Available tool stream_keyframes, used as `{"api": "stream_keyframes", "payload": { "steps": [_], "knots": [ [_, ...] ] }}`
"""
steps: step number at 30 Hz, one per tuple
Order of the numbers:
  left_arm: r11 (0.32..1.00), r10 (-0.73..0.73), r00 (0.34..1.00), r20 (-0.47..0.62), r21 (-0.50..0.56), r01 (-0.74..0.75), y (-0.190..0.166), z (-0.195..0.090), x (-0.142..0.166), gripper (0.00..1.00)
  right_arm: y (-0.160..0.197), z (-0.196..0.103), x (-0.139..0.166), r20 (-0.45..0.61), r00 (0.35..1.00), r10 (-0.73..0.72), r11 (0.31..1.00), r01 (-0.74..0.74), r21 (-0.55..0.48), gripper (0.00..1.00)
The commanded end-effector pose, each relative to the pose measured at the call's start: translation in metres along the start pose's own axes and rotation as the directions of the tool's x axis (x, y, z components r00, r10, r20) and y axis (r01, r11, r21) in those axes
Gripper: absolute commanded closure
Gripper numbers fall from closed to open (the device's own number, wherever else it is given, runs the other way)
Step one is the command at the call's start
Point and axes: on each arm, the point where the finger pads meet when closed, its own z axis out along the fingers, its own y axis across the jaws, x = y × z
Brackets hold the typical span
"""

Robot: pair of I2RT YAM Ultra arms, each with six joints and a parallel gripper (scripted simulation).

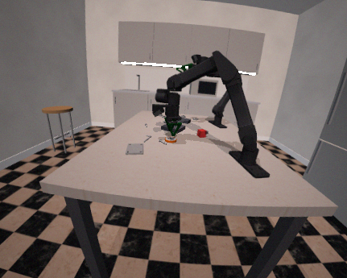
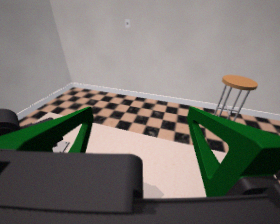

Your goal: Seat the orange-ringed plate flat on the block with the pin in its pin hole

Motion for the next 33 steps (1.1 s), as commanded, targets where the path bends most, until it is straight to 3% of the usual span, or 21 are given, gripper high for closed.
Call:
{"api": "stream_keyframes", "payload": {
  "steps": [1, 4, 11, 13, 19, 21, 26, 29, 32, 33],
  "knots": [
    [0.999, 0.007, 0.999, 0.053, 0.034, -0.009, -0.006, -0.008, -0.009, 0.2, 0.003, -0.01, -0.032, 0.077, 0.997, 0.005, 1.0, -0.004, -0.004, 0.0],
    [1.0, 0.008, 1.0, 0.02, 0.003, -0.008, -0.002, 0.013, -0.005, 0.2, 0.003, -0.01, -0.032, 0.077, 0.997, 0.005, 1.0, -0.004, -0.004, 0.0],
    [0.999, 0.006, 0.999, 0.052, 0.033, -0.008, -0.006, 0.001, -0.009, 0.2, 0.003, -0.01, -0.032, 0.077, 0.997, 0.005, 1.0, -0.004, -0.004, 0.0],
    [1.0, 0.006, 1.0, 0.019, 0.001, -0.006, -0.001, 0.025, -0.005, 0.2, 0.003, -0.01, -0.032, 0.077, 0.997, 0.005, 1.0, -0.004, -0.004, 0.0],
    [0.999, 0.0, 0.998, 0.055, 0.034, -0.002, -0.005, 0.018, -0.011, 0.2, 0.003, -0.01, -0.032, 0.077, 0.997, 0.005, 1.0, -0.004, -0.004, 0.0],
    [1.0, -0.001, 1.0, 0.021, 0.001, 0.001, 0.001, 0.038, -0.007, 0.2, 0.003, -0.01, -0.032, 0.077, 0.997, 0.005, 1.0, -0.004, -0.004, 0.0],
    [1.0, 0.002, 0.999, 0.047, 0.026, -0.003, -0.005, 0.028, -0.011, 0.2, 0.003, -0.01, -0.032, 0.077, 0.997, 0.005, 1.0, -0.004, -0.004, 0.0],
    [1.0, 0.001, 0.999, 0.041, 0.02, -0.002, -0.003, 0.037, -0.008, 0.2, 0.003, -0.01, -0.032, 0.077, 0.997, 0.005, 1.0, -0.004, -0.004, 0.0],
    [0.999, 0.001, 0.997, 0.071, 0.049, -0.004, -0.01, 0.02, -0.016, 0.2, 0.003, -0.01, -0.032, 0.077, 0.997, 0.005, 1.0, -0.004, -0.004, 0.0],
    [0.999, 0.001, 0.997, 0.074, 0.052, -0.004, -0.011, 0.019, -0.017, 1.0, 0.003, -0.01, -0.032, 0.077, 0.997, 0.005, 1.0, -0.004, -0.004, 0.0]
  ]
}}
